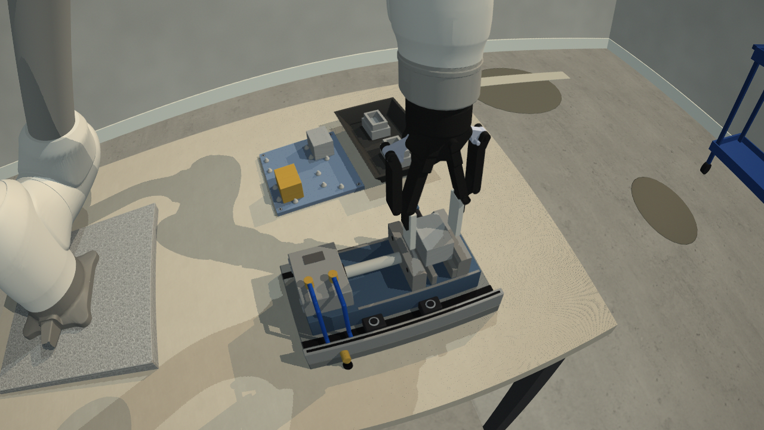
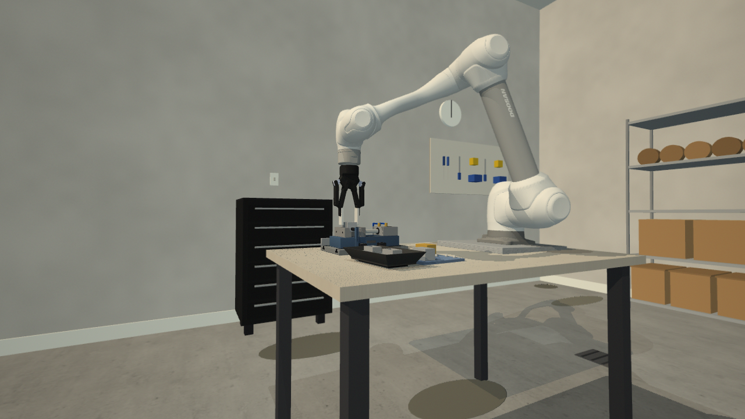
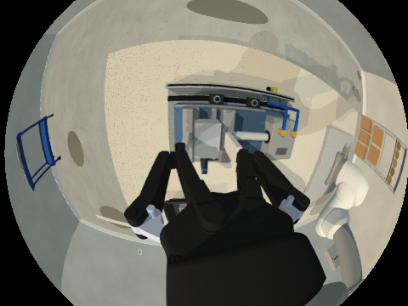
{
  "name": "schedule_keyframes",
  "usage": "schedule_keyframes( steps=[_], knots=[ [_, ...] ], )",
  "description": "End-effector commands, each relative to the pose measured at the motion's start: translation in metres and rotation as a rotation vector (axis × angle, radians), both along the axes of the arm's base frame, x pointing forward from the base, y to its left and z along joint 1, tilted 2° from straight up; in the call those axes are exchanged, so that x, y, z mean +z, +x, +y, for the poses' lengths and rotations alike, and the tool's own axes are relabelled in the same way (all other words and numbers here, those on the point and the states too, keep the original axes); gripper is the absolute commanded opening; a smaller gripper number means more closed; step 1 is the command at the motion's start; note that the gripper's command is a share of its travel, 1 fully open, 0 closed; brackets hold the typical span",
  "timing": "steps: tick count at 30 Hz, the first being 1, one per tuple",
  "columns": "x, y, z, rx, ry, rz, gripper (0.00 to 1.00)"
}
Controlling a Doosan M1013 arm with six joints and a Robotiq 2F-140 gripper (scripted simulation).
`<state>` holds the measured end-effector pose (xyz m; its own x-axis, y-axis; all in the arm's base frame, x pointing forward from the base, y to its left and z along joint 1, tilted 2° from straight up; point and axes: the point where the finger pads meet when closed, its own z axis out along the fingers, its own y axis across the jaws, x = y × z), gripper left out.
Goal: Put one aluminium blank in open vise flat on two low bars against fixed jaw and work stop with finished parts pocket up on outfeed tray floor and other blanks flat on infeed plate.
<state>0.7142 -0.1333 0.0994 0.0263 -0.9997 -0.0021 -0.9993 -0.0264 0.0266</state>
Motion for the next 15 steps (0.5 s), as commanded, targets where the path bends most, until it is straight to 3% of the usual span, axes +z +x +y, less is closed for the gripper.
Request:
schedule_keyframes(
  steps=[1,15],
  knots=[
    [0.000,0.000,0.000,0.000,0.000,0.000,0.40],
    [0.014,0.000,0.000,0.000,0.000,0.000,0.40]
  ],
)
